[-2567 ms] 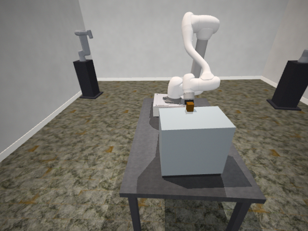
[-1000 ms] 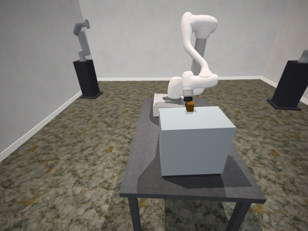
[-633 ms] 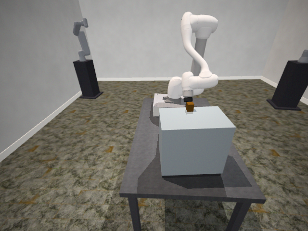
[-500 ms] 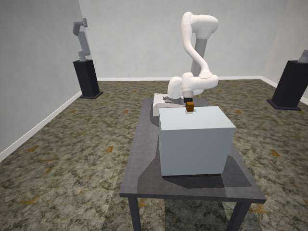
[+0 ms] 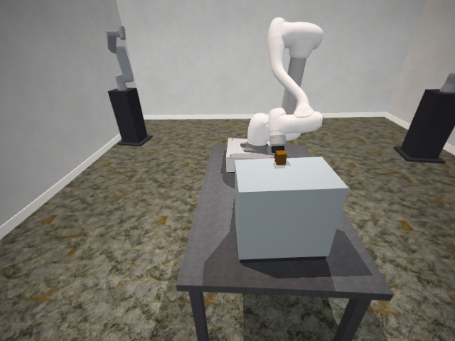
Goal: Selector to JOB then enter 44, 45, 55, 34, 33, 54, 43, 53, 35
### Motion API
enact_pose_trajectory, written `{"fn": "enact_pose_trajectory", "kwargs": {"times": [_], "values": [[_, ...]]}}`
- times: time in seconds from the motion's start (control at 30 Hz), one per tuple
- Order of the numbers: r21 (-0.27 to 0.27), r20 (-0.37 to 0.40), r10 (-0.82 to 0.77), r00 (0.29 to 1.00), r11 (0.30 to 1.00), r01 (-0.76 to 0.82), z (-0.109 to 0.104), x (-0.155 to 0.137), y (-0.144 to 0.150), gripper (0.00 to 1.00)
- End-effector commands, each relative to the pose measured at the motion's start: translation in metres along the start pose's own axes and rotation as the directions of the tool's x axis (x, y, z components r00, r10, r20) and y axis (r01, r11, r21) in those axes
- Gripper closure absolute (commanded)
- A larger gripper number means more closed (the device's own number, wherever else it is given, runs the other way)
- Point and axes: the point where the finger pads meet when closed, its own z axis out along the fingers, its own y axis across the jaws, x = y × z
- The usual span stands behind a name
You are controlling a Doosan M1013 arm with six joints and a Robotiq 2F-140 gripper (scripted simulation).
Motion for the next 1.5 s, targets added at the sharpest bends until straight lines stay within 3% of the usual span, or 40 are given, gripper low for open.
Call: {"fn": "enact_pose_trajectory", "kwargs": {"times": [0.0, 1.47], "values": [[0.000, 0.000, 0.005, 1.000, 1.000, -0.005, 0.002, -0.001, 0.000, 1.00], [0.000, 0.001, 0.005, 1.000, 1.000, -0.005, 0.016, -0.001, 0.000, 1.00]]}}
